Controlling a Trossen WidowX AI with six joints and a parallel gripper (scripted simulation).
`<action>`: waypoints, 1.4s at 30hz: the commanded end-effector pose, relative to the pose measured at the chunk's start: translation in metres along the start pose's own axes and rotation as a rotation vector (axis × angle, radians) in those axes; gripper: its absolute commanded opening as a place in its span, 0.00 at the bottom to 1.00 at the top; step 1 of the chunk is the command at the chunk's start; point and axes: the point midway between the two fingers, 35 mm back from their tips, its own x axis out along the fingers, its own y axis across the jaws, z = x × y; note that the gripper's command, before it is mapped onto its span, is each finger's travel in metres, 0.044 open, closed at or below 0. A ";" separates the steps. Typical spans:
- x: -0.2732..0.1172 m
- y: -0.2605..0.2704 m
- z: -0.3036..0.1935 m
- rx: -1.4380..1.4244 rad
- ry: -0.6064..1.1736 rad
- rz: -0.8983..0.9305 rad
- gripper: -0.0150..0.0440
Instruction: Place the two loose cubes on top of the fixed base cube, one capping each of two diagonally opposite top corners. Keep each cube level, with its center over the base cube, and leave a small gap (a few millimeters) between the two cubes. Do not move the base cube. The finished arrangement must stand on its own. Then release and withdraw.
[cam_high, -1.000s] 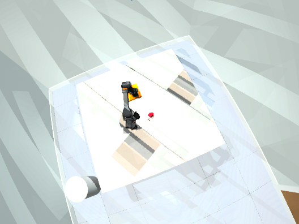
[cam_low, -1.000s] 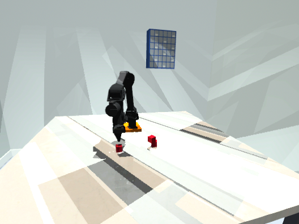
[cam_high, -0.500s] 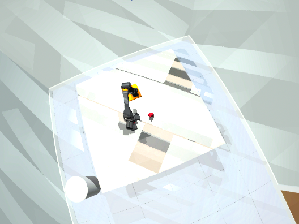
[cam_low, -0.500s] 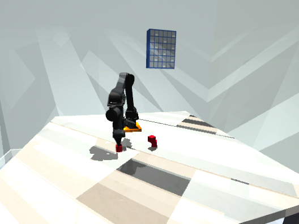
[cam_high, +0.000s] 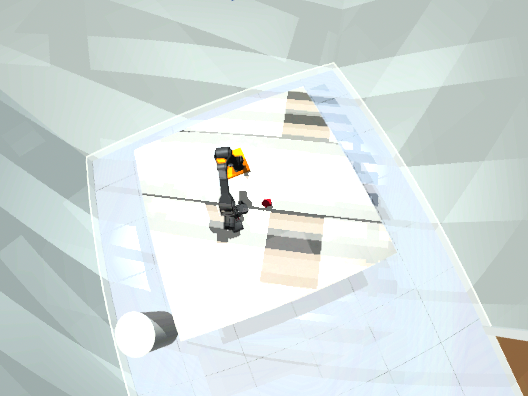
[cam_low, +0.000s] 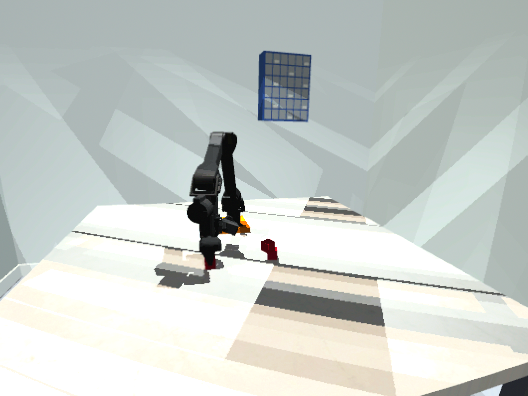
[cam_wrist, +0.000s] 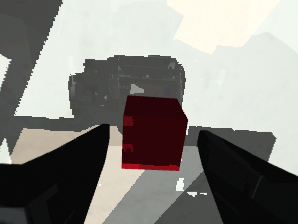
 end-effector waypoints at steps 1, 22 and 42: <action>0.004 0.002 0.000 -0.006 0.001 0.006 0.66; -0.031 -0.003 -0.001 -0.006 0.001 0.005 0.43; -0.095 -0.002 0.000 -0.006 0.001 0.005 0.43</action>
